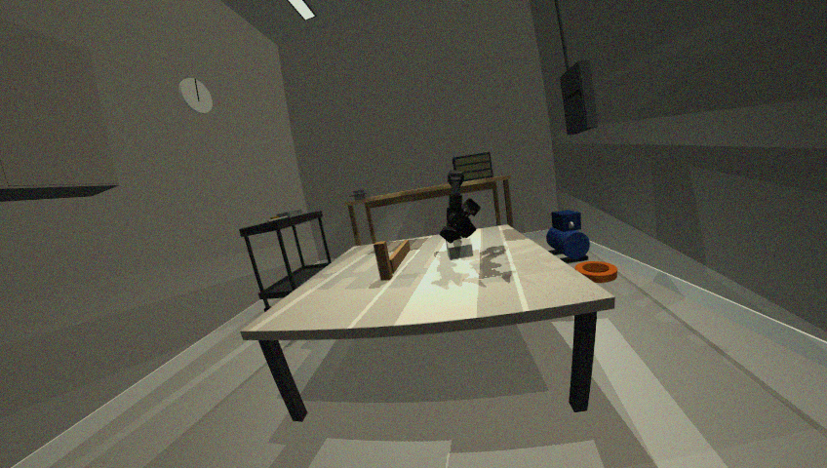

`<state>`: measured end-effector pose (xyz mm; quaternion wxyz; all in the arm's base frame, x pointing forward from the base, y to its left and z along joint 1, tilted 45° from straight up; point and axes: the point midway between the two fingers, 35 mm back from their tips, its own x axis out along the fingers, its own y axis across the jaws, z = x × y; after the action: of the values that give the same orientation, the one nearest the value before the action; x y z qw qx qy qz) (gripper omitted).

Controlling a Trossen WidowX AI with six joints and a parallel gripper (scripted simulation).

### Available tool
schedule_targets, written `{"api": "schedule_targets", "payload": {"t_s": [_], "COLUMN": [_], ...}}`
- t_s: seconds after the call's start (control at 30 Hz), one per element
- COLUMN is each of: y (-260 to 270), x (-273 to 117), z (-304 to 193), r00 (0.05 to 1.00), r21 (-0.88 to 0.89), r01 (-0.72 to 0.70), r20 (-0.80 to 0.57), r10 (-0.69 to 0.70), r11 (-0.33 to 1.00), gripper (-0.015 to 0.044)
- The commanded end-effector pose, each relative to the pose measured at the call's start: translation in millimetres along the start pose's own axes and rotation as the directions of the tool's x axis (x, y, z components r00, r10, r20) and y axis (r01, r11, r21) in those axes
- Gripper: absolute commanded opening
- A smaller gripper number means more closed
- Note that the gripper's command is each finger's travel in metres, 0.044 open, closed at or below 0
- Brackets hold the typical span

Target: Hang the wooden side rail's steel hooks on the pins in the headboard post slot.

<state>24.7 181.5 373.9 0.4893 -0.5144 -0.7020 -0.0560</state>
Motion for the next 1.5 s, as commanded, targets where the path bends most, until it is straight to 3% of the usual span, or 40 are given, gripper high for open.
{"api": "schedule_targets", "payload": {"t_s": [0.0,0.3,0.7,1.1,1.33,1.47], "y": [2,98,218,258,247,243], "x": [0,-5,-83,-200,-261,-273], "z": [1,9,-26,-80,-109,-115], "r00": [1.0,0.924,0.612,0.343,0.303,0.305], "r21": [-0.006,-0.279,-0.444,-0.319,-0.136,-0.09], "r01": [-0.006,-0.29,-0.607,-0.843,-0.927,-0.937], "r20": [0.004,0.167,0.268,0.301,0.276,0.261], "r10": [0.006,0.344,0.744,0.89,0.912,0.916], "r11": [1.0,0.915,0.659,0.434,0.349,0.337], "gripper": [0.0426,0.044,0.044,0.044,0.044,0.044]}}
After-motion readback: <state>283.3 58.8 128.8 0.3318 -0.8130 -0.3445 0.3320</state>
